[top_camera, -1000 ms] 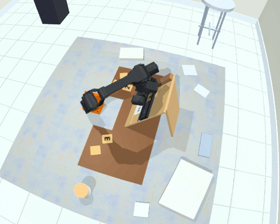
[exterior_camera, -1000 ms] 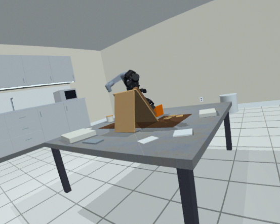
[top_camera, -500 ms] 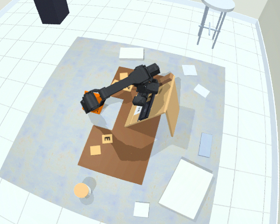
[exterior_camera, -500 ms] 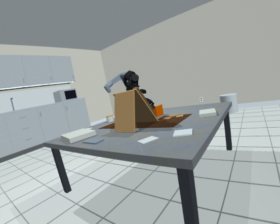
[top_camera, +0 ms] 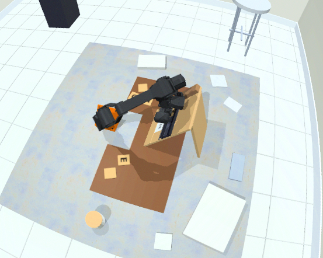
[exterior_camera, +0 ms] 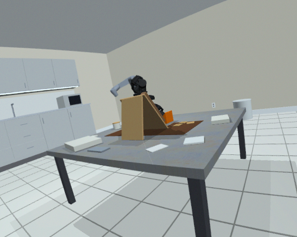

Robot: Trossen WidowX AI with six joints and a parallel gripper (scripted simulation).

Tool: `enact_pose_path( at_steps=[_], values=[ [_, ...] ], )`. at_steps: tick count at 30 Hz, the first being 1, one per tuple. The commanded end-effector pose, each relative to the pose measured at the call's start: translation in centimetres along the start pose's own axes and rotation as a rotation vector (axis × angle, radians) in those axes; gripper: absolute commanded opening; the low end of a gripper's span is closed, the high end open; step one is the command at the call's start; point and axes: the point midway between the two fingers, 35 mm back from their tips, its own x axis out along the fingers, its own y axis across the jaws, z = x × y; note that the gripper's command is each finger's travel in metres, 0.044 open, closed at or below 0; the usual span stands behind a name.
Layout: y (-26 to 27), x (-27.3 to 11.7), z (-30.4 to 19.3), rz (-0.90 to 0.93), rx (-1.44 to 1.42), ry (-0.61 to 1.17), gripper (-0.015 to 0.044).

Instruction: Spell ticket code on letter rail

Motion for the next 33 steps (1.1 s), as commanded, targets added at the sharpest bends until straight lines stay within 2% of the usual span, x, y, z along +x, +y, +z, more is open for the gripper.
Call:
enact_pose_path(
  at_steps=[1,33],
  values=[
    [-0.06,0.21,0.23,-0.003,-0.005,-0.003,0.0000],
    [0.41,0.65,0.55,-0.003,-0.004,-0.003,0.0000]
  ],
)
